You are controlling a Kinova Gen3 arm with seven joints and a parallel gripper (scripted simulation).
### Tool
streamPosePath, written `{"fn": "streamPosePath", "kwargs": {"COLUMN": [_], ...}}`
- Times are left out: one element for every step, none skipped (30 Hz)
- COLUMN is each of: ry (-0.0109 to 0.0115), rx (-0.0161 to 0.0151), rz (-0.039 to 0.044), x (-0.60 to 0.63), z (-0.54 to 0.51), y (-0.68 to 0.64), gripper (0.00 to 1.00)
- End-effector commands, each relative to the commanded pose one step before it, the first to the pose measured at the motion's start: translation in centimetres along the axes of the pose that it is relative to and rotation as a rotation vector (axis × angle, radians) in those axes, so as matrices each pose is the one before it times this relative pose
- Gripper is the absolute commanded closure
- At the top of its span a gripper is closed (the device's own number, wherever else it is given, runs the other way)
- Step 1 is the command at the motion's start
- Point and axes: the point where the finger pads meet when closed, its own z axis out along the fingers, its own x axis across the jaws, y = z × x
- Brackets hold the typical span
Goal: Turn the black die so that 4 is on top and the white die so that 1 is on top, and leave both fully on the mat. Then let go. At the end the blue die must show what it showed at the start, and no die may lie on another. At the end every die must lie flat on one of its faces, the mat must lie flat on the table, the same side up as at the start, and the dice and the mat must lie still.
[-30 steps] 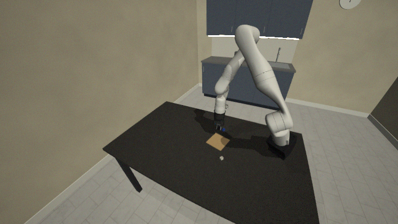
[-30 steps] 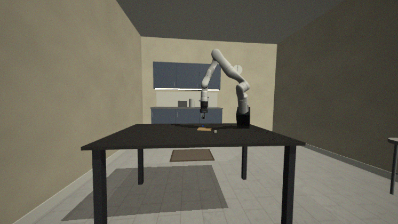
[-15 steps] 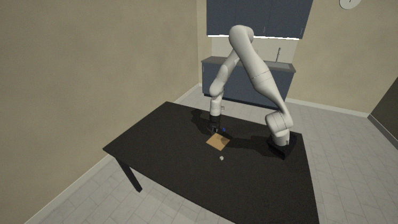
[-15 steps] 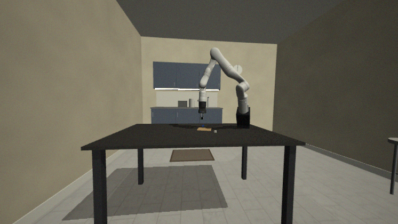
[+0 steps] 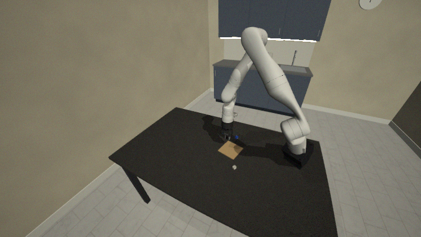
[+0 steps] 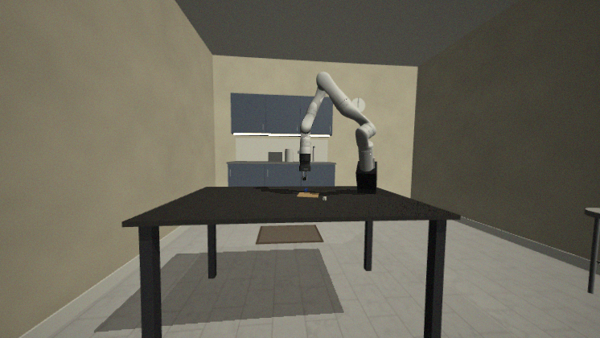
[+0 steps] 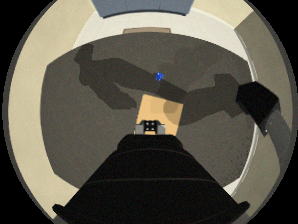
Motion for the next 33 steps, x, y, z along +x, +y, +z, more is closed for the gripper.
{"fn": "streamPosePath", "kwargs": {"ry": [0.00331,0.0,0.0,0.0,0.0,0.0,0.0,0.0,0.0,0.0,0.0,0.0,0.0,0.0,0.0,0.0,0.0,0.0,0.0,0.0,-0.00001,0.0,0.0,0.0,0.0,0.0,0.0,0.0,0.0,0.0,0.0,0.0,0.0], "rx": [0.00068,0.0,0.0,0.0,0.0,0.0,0.0,0.0,0.0,0.0,0.0,0.0,0.0,0.0,0.0,0.0,0.0,0.0,0.0,0.0,-0.00001,0.0,0.0,0.0,-0.00001,0.0,0.00001,0.0,0.0,0.0,0.0,0.0,0.0], "rz": [-0.0027,0.0,0.0,0.0,0.0,0.0,0.0,0.0,0.0,0.0,0.0,0.0,0.0,0.0,0.0,0.0,0.0,0.0,0.0,0.0,0.0,0.0,0.0,0.0,0.0,0.0,0.0,0.0,0.0,0.0,0.0,0.0,0.0], "x": [0.001,-0.001,-0.002,-0.002,-0.002,-0.002,-0.002,-0.002,-0.003,-0.003,-0.003,-0.003,0.0,0.0,-0.003,-0.003,-0.003,-0.002,-0.002,-0.002,-0.002,-0.001,-0.001,-0.001,-0.001,0.0,0.0,0.0,0.0,0.0,0.0,0.0,0.0], "z": [0.49,0.279,0.317,0.354,0.388,0.418,0.445,0.467,0.485,0.497,0.504,0.504,0.0,0.0,0.499,0.488,0.47,0.446,0.416,0.381,0.342,0.298,0.252,0.204,0.158,0.113,0.073,0.04,0.016,0.0,0.0,0.002,0.0], "y": [0.108,-0.008,-0.009,-0.01,-0.011,-0.012,-0.013,-0.014,-0.014,-0.014,-0.015,-0.015,0.0,0.0,-0.014,-0.014,-0.014,-0.013,-0.012,-0.011,-0.01,-0.009,-0.007,-0.006,-0.005,-0.003,-0.002,-0.001,0.0,0.0,0.0,0.0,0.0], "gripper": [0.6,0.6,0.6,0.6,0.6,0.6,0.6,0.6,0.6,0.6,0.6,0.6,0.6,0.6,0.6,0.6,0.6,0.6,0.6,0.6,0.6,0.6,0.6,0.6,0.6,0.6,0.6,0.6,0.6,0.6,0.6,0.6,0.6]}}
